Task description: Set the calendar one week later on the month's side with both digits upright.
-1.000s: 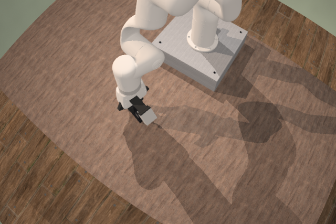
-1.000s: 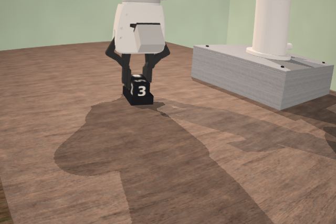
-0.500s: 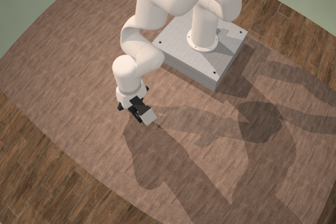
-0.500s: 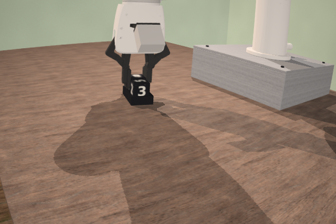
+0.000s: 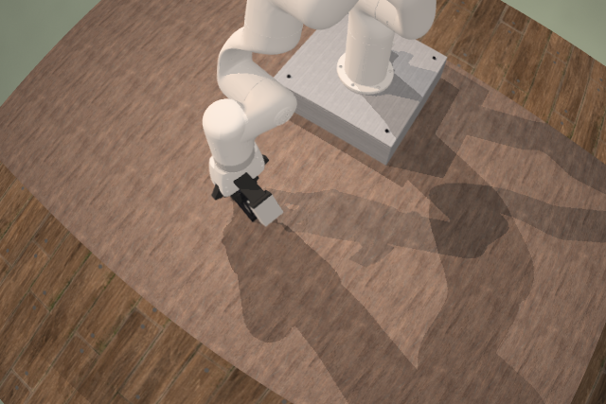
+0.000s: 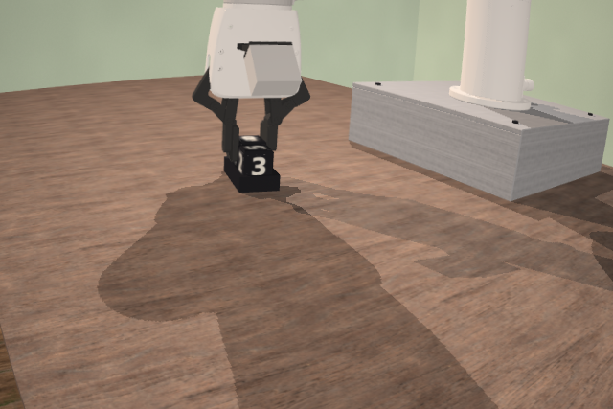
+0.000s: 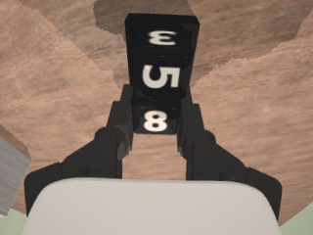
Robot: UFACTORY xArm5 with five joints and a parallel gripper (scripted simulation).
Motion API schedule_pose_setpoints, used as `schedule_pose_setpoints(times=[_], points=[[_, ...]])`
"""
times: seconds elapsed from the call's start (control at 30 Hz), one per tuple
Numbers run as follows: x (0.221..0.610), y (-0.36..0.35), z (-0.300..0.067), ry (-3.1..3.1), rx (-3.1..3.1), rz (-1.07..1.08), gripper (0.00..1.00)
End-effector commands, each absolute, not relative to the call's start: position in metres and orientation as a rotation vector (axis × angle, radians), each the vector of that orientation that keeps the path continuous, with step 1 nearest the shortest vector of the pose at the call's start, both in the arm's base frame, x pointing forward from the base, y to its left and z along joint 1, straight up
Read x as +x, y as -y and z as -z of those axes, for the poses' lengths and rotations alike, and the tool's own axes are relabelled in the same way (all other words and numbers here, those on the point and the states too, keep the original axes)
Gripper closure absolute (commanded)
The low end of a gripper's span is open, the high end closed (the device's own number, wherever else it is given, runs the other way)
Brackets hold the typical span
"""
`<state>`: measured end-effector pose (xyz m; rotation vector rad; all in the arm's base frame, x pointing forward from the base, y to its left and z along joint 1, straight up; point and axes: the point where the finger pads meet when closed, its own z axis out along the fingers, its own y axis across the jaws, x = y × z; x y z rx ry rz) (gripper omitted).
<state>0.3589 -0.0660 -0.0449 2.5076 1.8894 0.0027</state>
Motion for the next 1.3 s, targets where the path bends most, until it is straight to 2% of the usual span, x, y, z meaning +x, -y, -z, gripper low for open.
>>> schedule_pose_setpoints(times=[0.0,1.0,1.03,1.17,1.2,1.27], points=[[0.36,0.0662,0.0441,-1.888,2.506,-0.006,0.71],[0.36,0.0662,0.0441,-1.888,2.506,-0.006,0.71],[0.36,0.0662,0.0441,-1.888,2.506,-0.006,0.67],[0.36,0.0662,0.0441,-1.888,2.506,-0.006,0.67],[0.36,0.0662,0.0441,-1.888,2.506,-0.006,0.63],[0.36,0.0662,0.0441,-1.888,2.506,-0.006,0.63]])
